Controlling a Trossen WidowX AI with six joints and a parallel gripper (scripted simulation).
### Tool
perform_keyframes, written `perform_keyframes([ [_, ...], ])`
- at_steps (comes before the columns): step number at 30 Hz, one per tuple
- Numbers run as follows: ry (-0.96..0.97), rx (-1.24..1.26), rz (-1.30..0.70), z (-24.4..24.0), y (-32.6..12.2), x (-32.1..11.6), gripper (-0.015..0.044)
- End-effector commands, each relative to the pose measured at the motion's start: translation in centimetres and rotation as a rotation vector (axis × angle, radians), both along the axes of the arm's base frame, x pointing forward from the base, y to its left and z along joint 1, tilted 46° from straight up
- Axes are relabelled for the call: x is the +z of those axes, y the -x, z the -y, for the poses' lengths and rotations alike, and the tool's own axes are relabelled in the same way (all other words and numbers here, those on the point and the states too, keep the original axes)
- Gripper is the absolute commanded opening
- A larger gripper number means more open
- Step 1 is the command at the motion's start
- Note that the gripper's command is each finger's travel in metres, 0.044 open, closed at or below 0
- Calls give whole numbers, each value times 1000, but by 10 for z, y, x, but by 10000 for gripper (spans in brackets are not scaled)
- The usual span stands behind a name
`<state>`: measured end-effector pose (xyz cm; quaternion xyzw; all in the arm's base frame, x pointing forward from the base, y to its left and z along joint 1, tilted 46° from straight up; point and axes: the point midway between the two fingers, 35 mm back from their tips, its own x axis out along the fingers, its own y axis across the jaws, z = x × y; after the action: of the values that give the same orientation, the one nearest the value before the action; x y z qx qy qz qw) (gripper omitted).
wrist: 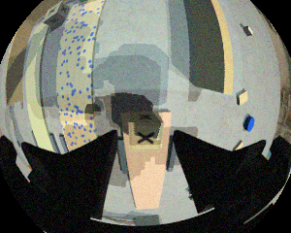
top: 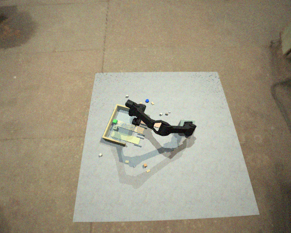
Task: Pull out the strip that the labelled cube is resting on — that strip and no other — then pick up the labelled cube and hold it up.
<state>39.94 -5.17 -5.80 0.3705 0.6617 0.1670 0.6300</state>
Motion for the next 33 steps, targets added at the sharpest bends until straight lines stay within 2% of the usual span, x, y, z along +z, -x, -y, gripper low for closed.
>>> perform_keyframes([
  [1, -8, -2, -8, -7, 1, -6, 250],
  [14, -9, -2, -8, -18, 1, -16, 250],
  [18, -3, 2, -2, -16, 0, -15, 145],
  [24, -3, 2, -2, -16, 0, -15, 105],
  [28, -3, 2, -3, -14, 3, -13, 0],
  [33, -3, 0, -6, -6, 24, -1, 0],
])
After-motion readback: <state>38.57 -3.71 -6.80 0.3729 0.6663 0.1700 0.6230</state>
